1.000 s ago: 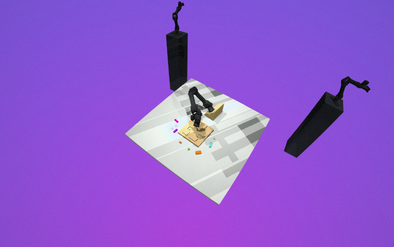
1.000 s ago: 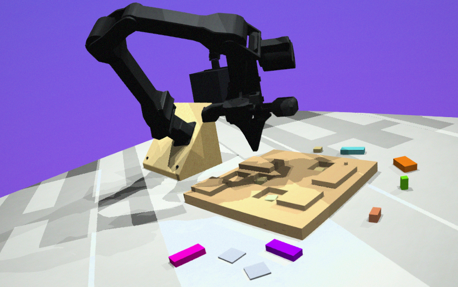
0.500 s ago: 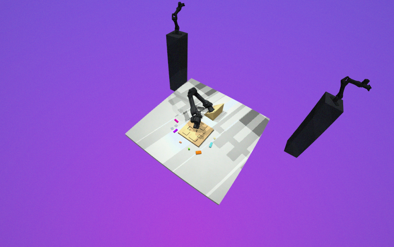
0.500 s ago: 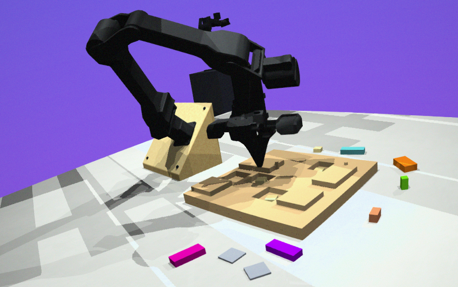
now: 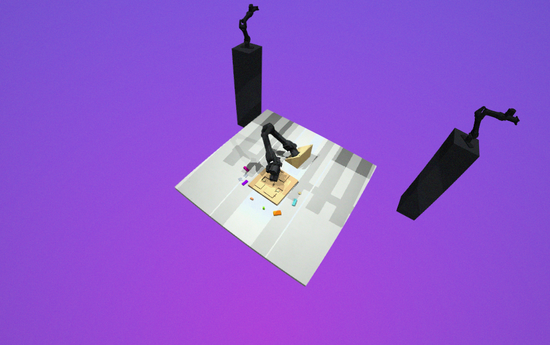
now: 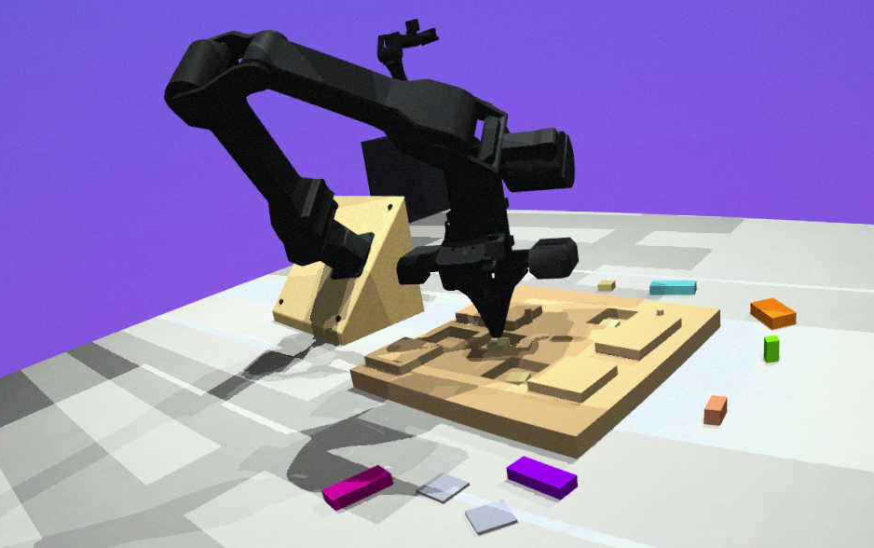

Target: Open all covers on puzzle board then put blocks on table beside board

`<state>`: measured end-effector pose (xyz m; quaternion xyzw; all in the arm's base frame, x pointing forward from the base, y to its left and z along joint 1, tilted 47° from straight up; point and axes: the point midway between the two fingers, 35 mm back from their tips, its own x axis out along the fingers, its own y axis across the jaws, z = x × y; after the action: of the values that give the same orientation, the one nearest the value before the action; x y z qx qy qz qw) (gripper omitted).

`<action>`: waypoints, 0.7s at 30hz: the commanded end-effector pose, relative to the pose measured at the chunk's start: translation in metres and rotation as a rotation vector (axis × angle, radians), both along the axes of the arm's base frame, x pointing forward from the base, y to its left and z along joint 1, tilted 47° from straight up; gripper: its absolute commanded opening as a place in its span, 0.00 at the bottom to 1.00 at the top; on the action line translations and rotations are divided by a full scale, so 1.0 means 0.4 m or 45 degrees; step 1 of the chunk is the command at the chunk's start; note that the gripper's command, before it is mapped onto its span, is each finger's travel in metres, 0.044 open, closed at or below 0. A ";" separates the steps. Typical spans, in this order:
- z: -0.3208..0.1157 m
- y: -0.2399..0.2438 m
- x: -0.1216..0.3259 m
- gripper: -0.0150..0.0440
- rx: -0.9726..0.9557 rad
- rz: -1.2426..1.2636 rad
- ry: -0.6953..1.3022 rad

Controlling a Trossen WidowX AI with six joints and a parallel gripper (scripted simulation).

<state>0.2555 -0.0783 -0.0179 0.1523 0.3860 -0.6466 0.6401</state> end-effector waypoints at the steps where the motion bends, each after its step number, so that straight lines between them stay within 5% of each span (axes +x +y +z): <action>1: -0.007 -0.007 -0.002 0.25 -0.004 0.006 0.006; 21: -0.007 -0.022 -0.007 0.25 -0.004 0.007 0.007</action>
<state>0.2536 -0.0847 -0.0211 0.1502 0.3883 -0.6440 0.6418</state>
